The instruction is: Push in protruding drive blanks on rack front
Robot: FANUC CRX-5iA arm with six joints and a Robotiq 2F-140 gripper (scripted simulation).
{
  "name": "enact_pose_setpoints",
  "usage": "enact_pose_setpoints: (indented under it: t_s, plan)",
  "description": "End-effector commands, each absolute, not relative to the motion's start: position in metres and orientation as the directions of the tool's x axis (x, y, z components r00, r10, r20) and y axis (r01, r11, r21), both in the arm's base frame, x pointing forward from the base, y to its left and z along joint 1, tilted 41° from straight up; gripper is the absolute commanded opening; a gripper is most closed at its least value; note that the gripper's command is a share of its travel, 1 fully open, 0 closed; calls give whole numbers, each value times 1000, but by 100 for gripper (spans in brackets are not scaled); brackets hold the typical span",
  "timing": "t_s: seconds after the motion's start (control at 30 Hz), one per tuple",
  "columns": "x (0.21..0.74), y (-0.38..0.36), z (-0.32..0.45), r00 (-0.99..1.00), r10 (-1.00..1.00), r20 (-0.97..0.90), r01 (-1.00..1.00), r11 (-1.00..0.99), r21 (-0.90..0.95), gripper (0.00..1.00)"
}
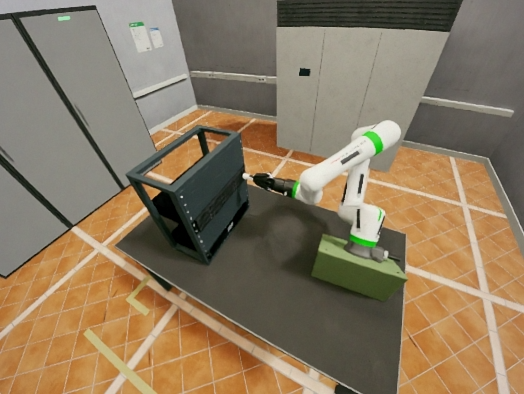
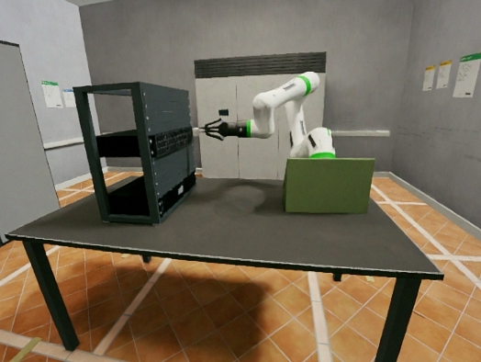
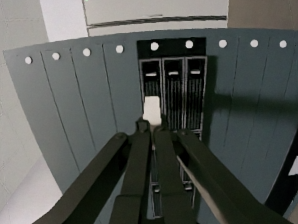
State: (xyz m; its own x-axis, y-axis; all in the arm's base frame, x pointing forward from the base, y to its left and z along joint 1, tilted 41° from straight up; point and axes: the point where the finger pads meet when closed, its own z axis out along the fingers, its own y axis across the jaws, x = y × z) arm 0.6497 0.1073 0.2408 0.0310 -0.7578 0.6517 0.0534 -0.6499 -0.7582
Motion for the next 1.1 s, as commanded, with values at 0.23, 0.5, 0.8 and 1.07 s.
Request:
enact_pose_setpoints:
  t_s: [0.23,0.5,0.8,1.07]
  plan:
    - [652,108,242,31,-758,652,55,-650,-758,10]
    - [660,109,242,31,-758,652,55,-650,-758,10]
    - [660,109,242,31,-758,652,55,-650,-758,10]
    - [663,109,242,31,-758,652,55,-650,-758,10]
